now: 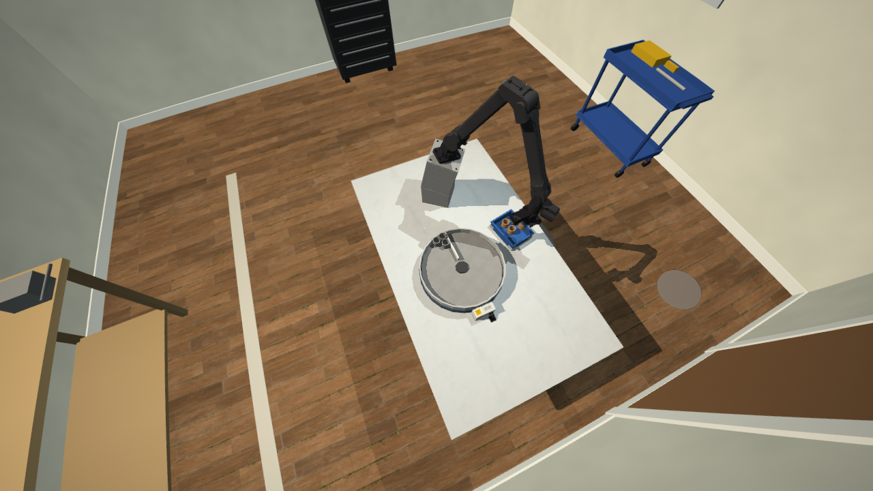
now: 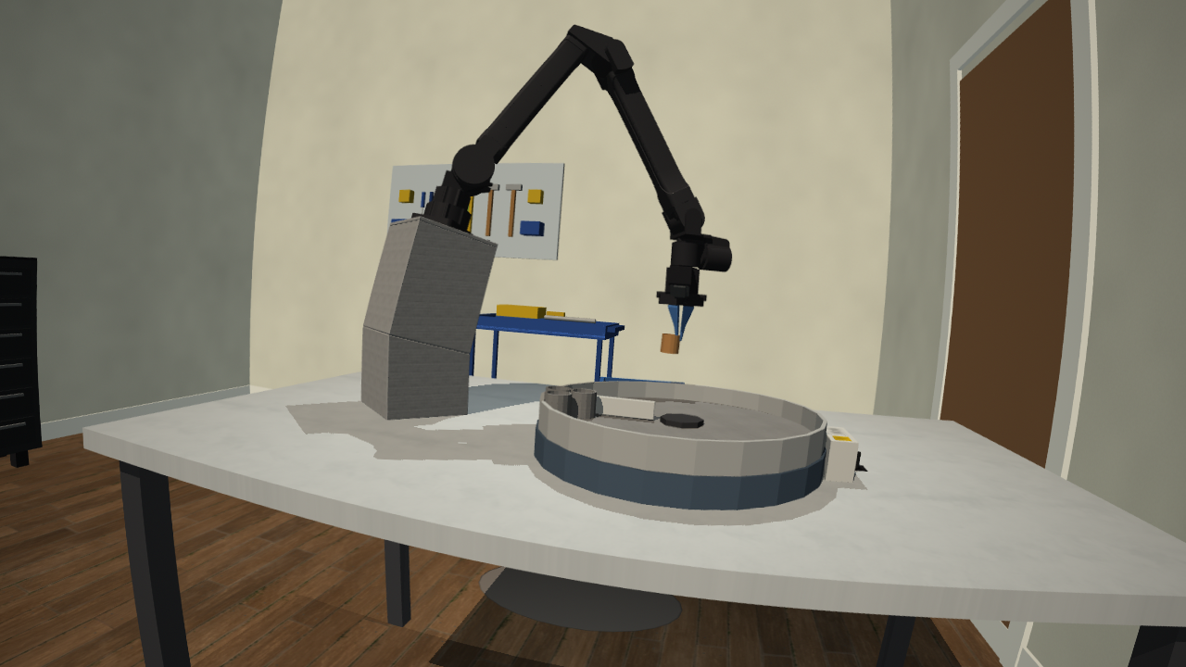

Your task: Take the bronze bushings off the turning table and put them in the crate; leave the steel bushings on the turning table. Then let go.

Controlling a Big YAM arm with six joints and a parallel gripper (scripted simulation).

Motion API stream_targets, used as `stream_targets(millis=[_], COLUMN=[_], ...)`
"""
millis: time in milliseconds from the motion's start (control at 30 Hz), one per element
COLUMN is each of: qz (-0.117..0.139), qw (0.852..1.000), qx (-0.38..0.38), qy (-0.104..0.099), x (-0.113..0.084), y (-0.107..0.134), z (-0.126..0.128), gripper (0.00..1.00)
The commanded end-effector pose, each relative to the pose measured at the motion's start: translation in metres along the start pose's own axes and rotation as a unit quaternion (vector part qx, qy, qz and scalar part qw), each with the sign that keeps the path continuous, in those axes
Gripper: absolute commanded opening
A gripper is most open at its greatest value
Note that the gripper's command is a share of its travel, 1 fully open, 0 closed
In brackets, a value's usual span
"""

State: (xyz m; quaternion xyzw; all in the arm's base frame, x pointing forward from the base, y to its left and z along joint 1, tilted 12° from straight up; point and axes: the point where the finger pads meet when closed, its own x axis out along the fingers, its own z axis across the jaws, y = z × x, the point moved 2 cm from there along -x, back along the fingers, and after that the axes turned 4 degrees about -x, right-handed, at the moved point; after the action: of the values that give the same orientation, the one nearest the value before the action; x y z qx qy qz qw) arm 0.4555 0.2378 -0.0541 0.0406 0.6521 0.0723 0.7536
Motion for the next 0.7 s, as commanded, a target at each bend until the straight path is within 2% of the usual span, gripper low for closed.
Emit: stream_targets(millis=[0,400,667], qz=[0.0,0.0,0.002], qw=[1.0,1.0,1.0], qx=[0.002,0.003,-0.002], qy=[-0.006,-0.008,-0.009], x=[-0.0046,-0.0048,-0.006], y=[0.0045,-0.0014,0.0028], z=[0.0088,0.0157,0.0152], gripper=[0.0,0.0,0.0])
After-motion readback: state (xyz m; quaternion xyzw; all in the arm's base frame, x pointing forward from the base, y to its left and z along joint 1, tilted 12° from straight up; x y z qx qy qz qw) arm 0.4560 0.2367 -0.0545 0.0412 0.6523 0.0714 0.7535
